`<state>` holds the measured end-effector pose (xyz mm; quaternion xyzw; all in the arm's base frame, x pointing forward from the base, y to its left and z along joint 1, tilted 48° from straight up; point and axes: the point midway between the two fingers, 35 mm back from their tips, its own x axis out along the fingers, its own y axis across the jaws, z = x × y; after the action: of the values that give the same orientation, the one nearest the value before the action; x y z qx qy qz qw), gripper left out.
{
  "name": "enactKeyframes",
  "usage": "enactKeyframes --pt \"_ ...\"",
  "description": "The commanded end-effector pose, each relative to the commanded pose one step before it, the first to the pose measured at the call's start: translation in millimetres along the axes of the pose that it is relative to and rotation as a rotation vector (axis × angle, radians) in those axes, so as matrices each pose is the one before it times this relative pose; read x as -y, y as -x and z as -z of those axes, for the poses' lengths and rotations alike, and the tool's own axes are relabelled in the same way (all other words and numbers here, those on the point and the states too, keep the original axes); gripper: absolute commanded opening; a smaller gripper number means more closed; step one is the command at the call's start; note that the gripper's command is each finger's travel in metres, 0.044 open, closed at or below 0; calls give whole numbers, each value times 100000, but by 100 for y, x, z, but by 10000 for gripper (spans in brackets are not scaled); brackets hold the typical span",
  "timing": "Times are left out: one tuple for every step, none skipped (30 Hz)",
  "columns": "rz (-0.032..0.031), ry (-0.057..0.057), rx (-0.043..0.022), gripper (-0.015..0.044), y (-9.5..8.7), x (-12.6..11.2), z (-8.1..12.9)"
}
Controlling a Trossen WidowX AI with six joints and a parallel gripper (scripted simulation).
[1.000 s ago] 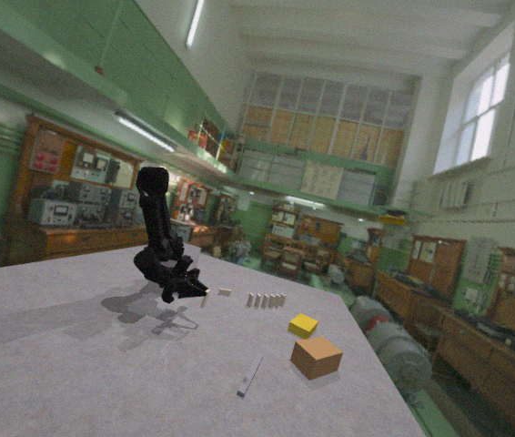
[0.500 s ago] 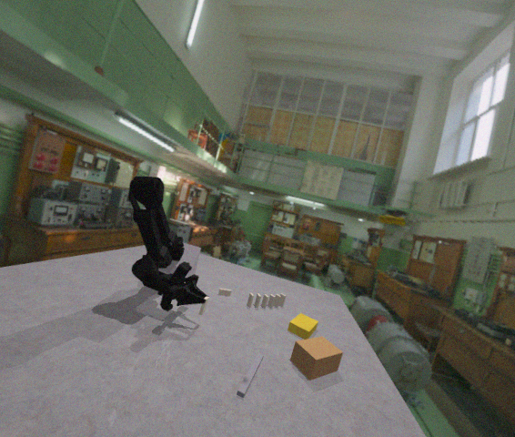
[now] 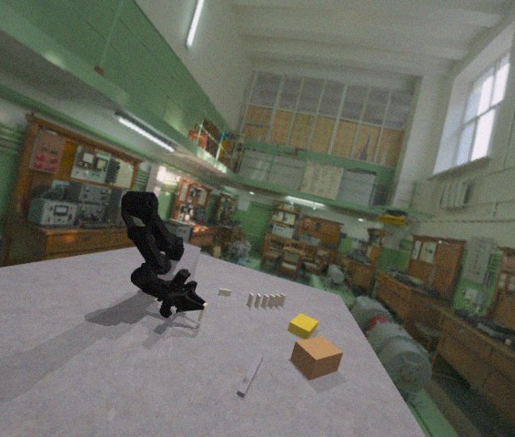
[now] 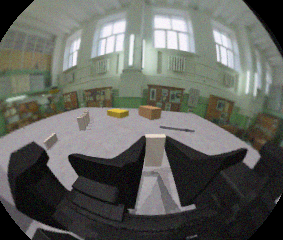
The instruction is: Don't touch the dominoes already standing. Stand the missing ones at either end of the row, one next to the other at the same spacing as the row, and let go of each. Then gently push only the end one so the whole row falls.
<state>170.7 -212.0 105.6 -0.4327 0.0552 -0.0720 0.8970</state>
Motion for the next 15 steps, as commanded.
enactKeyframes --pt "-492 378 450 107 -34 -301 693" --pt "-32 75 3 107 6 -81 155" --pt "-32 74 4 107 6 -84 155" --pt "-32 74 4 107 7 -87 154" --pt "-31 74 5 107 8 -89 154" --pt "-31 73 5 107 8 -92 153" --pt "-30 73 5 107 9 -95 152" --pt "-25 60 5 107 8 -80 125" --pt "-15 36 3 107 5 -49 75" --pt "-5 12 1 107 2 -17 25" --pt "0 0 0 107 0 0 0" --pt "0 0 0 107 0 0 0" --pt "0 0 0 107 0 0 0" --pt "0 0 0 107 0 0 0" --pt "0 0 0 107 0 0 0"
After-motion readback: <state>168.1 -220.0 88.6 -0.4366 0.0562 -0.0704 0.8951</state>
